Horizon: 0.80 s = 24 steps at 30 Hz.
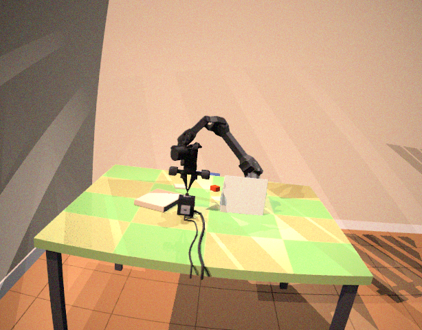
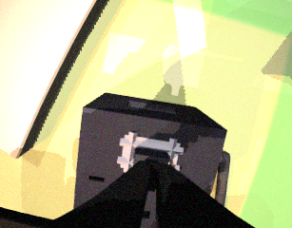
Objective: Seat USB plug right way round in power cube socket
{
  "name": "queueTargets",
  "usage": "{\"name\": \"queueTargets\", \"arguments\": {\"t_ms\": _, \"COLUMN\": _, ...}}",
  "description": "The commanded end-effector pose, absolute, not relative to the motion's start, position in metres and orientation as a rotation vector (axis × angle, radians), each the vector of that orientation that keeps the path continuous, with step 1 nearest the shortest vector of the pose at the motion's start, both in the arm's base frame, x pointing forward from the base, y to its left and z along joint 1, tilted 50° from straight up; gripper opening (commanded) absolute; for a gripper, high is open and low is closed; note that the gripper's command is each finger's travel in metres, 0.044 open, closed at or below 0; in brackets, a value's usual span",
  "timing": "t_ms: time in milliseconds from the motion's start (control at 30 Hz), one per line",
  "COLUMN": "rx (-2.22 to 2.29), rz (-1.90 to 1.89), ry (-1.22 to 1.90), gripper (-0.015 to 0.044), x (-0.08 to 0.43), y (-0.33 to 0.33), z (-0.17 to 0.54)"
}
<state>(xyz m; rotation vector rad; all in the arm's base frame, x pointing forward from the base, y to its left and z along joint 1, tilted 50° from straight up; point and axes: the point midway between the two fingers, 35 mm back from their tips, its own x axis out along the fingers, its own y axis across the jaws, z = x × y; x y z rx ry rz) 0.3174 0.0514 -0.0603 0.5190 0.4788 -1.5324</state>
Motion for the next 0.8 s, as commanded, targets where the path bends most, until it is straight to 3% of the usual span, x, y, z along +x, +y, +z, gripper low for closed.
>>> {"name": "queueTargets", "arguments": {"t_ms": 0, "rx": 0.516, "rz": -1.535, "ry": 0.478, "gripper": 0.0000, "x": 0.3179, "y": 0.0488, "z": -0.0611}}
{"name": "queueTargets", "arguments": {"t_ms": 467, "rx": 0.516, "rz": -1.535, "ry": 0.478, "gripper": 0.0000, "x": 0.3179, "y": 0.0488, "z": -0.0611}}
{"name": "queueTargets", "arguments": {"t_ms": 600, "rx": 0.519, "rz": -1.532, "ry": 0.478, "gripper": 0.0095, "x": 0.3176, "y": 0.0513, "z": -0.0605}}
{"name": "queueTargets", "arguments": {"t_ms": 767, "rx": 0.519, "rz": -1.532, "ry": 0.478, "gripper": 0.0095, "x": 0.3176, "y": 0.0513, "z": -0.0605}}
